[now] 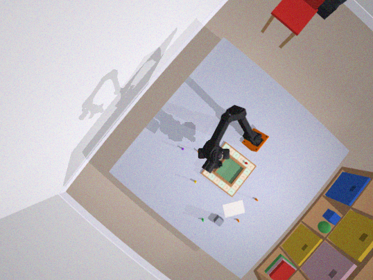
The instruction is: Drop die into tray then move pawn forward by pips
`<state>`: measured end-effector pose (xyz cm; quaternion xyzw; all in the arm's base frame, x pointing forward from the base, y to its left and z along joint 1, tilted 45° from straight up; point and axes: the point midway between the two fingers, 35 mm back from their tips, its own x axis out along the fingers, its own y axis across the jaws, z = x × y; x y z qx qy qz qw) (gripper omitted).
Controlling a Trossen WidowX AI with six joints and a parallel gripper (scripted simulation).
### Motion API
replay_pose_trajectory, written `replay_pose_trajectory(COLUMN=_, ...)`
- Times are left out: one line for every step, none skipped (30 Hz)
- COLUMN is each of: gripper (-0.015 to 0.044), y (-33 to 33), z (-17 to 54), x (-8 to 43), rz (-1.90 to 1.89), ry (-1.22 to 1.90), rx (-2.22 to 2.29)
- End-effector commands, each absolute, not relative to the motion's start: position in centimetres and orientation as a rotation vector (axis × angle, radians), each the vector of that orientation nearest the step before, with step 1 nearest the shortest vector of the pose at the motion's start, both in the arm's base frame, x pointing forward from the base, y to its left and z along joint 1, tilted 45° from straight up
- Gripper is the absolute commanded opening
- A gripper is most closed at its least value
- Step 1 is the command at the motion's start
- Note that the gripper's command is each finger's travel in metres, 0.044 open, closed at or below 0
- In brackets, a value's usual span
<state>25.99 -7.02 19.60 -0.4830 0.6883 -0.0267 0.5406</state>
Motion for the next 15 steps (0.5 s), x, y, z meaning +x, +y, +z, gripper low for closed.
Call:
replay_pose_trajectory(gripper=0.0000, y=-5.4, z=17.1, x=26.8, rz=0.061, ry=1.667, rx=-1.240)
replay_pose_trajectory(gripper=0.0000, y=-5.0, z=16.6, x=27.0, rz=0.087, ry=1.670, rx=-1.260)
replay_pose_trajectory(gripper=0.0000, y=-4.6, z=16.1, x=27.2, rz=0.112, ry=1.673, rx=-1.281)
replay_pose_trajectory(gripper=0.0000, y=-4.2, z=15.7, x=27.3, rz=0.138, ry=1.675, rx=-1.301)
replay_pose_trajectory(gripper=0.0000, y=-3.8, z=15.2, x=27.5, rz=0.163, ry=1.677, rx=-1.321)
replay_pose_trajectory(gripper=0.0000, y=-3.5, z=14.7, x=27.6, rz=0.189, ry=1.679, rx=-1.341)
replay_pose_trajectory(gripper=0.0000, y=-3.1, z=14.2, x=27.7, rz=0.214, ry=1.681, rx=-1.361)
replay_pose_trajectory(gripper=0.0000, y=-2.7, z=13.7, x=27.8, rz=0.240, ry=1.682, rx=-1.381)
replay_pose_trajectory(gripper=0.0000, y=-2.3, z=13.2, x=27.9, rz=0.266, ry=1.684, rx=-1.401)
replay_pose_trajectory(gripper=0.0000, y=-1.9, z=12.6, x=28.0, rz=0.293, ry=1.687, rx=-1.424)
replay_pose_trajectory(gripper=0.0000, y=-1.5, z=12.1, x=28.1, rz=0.321, ry=1.691, rx=-1.447)
replay_pose_trajectory(gripper=0.0000, y=-1.1, z=11.5, x=28.1, rz=0.349, ry=1.694, rx=-1.470)
replay_pose_trajectory(gripper=0.0000, y=-0.6, z=10.9, x=28.2, rz=0.377, ry=1.697, rx=-1.494)
replay_pose_trajectory(gripper=0.0000, y=-0.2, z=10.3, x=28.2, rz=0.405, ry=1.699, rx=-1.517)
replay_pose_trajectory(gripper=0.0000, y=0.2, z=9.7, x=28.2, rz=0.433, ry=1.702, rx=-1.540)
